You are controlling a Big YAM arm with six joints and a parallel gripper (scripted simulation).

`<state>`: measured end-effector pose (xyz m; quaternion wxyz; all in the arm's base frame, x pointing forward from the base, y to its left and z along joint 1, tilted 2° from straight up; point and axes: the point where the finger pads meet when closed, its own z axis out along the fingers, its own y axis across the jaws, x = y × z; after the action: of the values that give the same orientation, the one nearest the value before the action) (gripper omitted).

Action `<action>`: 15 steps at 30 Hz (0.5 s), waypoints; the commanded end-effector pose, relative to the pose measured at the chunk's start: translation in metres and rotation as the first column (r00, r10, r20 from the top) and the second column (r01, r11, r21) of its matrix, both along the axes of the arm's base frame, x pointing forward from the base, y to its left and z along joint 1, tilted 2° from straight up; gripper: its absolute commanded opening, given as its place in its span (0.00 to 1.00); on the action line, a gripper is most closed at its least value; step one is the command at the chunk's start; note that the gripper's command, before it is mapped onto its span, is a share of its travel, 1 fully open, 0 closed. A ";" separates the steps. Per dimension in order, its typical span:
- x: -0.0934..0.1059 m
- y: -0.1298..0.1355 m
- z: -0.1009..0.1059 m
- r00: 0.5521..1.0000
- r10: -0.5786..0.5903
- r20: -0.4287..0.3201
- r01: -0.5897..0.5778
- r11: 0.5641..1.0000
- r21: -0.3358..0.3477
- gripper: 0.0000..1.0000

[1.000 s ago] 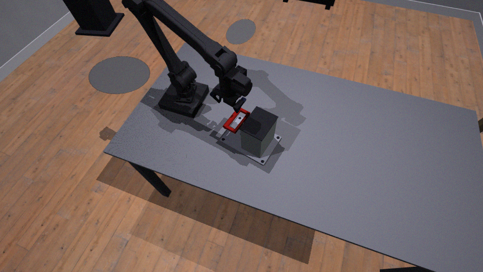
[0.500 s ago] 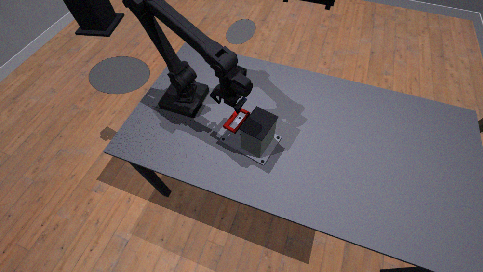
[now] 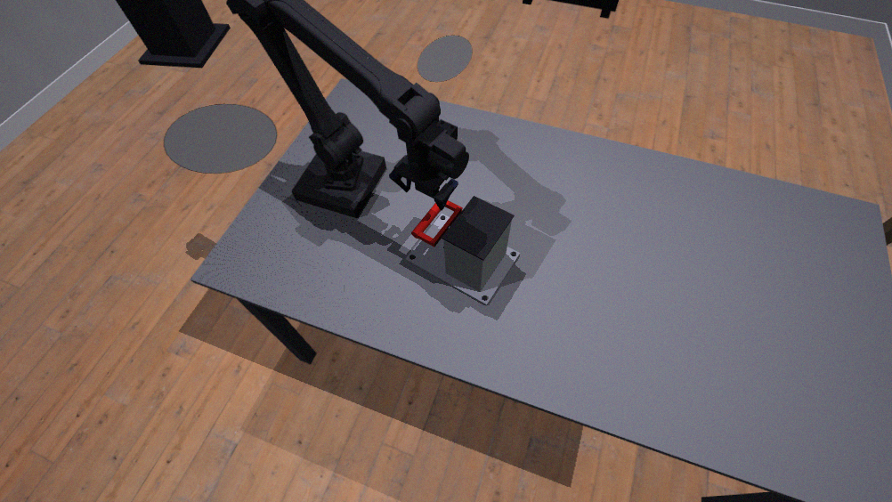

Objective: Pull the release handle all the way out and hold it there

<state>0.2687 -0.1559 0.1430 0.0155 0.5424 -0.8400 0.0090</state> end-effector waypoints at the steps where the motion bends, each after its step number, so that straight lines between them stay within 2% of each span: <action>1: 0.019 -0.014 0.022 0.999 0.001 0.043 0.000 1.000 -0.022 1.00; 15: 0.022 -0.016 0.026 0.999 0.000 0.051 0.002 1.000 -0.025 1.00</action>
<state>0.2728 -0.1588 0.1472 0.0134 0.5421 -0.8401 0.0131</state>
